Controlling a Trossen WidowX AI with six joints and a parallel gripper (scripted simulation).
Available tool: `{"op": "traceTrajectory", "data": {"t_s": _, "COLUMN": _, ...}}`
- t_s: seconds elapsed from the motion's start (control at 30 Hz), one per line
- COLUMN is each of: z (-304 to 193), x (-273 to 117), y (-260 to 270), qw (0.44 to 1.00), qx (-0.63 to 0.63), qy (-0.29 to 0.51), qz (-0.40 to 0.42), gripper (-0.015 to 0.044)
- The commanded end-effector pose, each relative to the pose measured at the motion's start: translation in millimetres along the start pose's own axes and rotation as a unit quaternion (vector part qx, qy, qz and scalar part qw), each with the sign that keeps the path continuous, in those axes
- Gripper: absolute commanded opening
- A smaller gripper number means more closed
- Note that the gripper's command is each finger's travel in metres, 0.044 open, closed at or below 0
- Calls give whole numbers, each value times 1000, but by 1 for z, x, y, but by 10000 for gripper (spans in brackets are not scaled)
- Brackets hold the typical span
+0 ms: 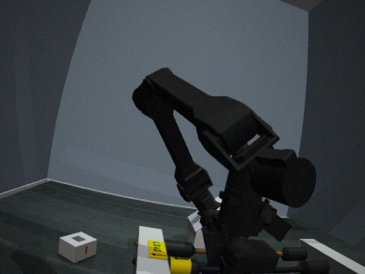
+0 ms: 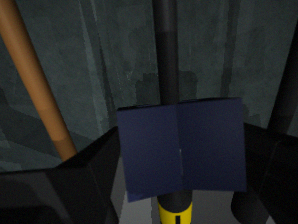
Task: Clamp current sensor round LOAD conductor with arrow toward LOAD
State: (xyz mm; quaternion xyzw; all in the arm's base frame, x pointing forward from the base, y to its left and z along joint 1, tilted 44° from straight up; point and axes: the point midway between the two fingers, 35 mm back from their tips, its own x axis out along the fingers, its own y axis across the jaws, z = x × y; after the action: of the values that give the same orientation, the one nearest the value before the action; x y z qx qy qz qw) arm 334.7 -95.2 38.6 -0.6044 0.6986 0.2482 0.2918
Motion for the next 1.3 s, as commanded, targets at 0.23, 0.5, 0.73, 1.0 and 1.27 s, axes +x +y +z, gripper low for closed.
{"op": "traceTrajectory", "data": {"t_s": 0.23, "z": 10, "x": -7, "y": 0, "qw": 1000, "qx": -7, "qy": -14, "qz": -6, "gripper": 0}}
{"op": "traceTrajectory", "data": {"t_s": 0.5, "z": 10, "x": -7, "y": 0, "qw": 1000, "qx": -7, "qy": -14, "qz": -6, "gripper": 0}}
{"op": "traceTrajectory", "data": {"t_s": 0.73, "z": 0, "x": 0, "y": 0, "qw": 1000, "qx": 0, "qy": 0, "qz": 0, "gripper": 0}}
{"op": "traceTrajectory", "data": {"t_s": 1.0, "z": 0, "x": 0, "y": 0, "qw": 1000, "qx": 0, "qy": 0, "qz": 0, "gripper": 0}}
{"op": "traceTrajectory", "data": {"t_s": 1.27, "z": 0, "x": 0, "y": 0, "qw": 1000, "qx": 0, "qy": 0, "qz": 0, "gripper": 0}}
